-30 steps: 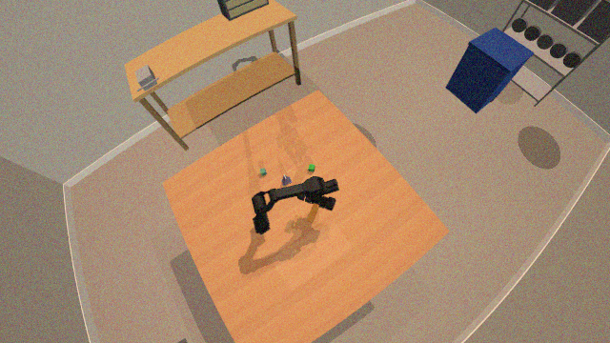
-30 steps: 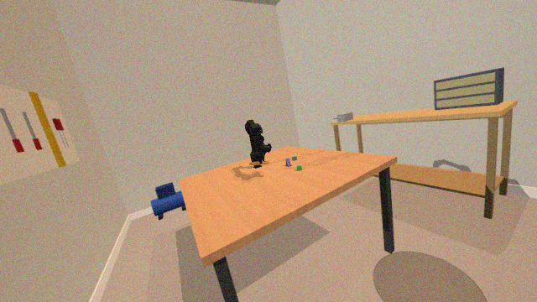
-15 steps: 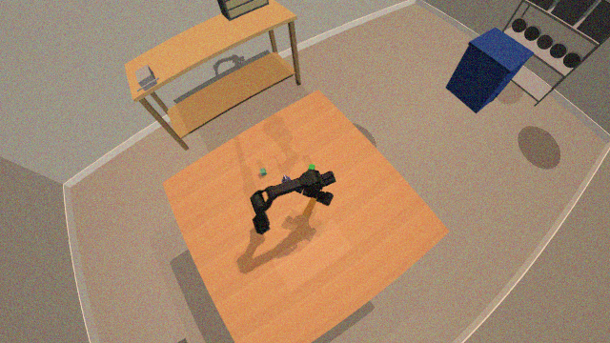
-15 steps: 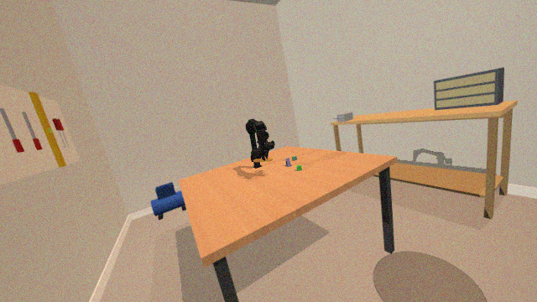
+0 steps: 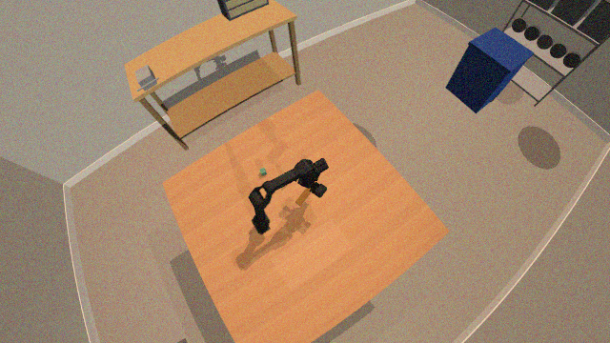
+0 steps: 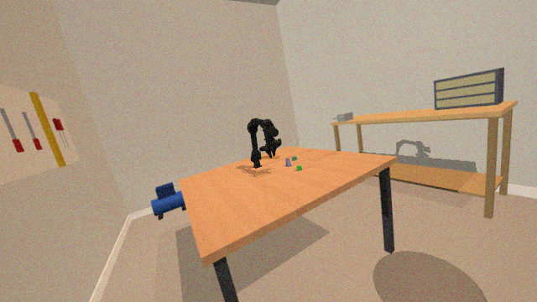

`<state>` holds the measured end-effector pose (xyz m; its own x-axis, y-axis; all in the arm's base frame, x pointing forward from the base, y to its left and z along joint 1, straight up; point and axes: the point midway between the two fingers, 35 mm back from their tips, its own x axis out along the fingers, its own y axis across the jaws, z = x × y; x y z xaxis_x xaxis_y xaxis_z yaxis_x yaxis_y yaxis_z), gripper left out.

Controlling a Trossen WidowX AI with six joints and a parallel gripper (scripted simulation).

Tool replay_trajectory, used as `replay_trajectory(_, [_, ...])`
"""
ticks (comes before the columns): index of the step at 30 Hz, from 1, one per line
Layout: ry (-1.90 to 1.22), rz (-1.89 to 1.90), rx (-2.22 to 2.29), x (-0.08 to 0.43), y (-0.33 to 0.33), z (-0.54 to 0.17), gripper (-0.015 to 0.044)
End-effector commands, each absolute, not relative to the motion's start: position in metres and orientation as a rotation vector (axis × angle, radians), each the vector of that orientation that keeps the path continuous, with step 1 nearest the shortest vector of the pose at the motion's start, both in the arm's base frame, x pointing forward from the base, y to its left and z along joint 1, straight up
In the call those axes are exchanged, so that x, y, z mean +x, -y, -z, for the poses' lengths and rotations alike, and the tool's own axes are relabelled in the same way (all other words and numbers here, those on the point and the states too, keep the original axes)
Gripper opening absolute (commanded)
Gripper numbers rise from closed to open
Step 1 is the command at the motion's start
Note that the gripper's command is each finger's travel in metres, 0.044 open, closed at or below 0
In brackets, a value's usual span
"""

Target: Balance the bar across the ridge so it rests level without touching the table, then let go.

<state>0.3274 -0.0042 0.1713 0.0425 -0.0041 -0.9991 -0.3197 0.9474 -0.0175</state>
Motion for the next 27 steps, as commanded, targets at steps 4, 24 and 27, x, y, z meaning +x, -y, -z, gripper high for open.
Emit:
replay_trajectory(4, [-1.530, -0.190, -0.193, 0.328, -0.023, -0.170, 0.0000])
replay_trajectory(24, [-1.540, -0.005, 0.010, 0.316, -0.100, -0.171, 0.0000])
replay_trajectory(27, [-1.541, 0.024, 0.041, 0.313, -0.111, -0.171, 0.0000])
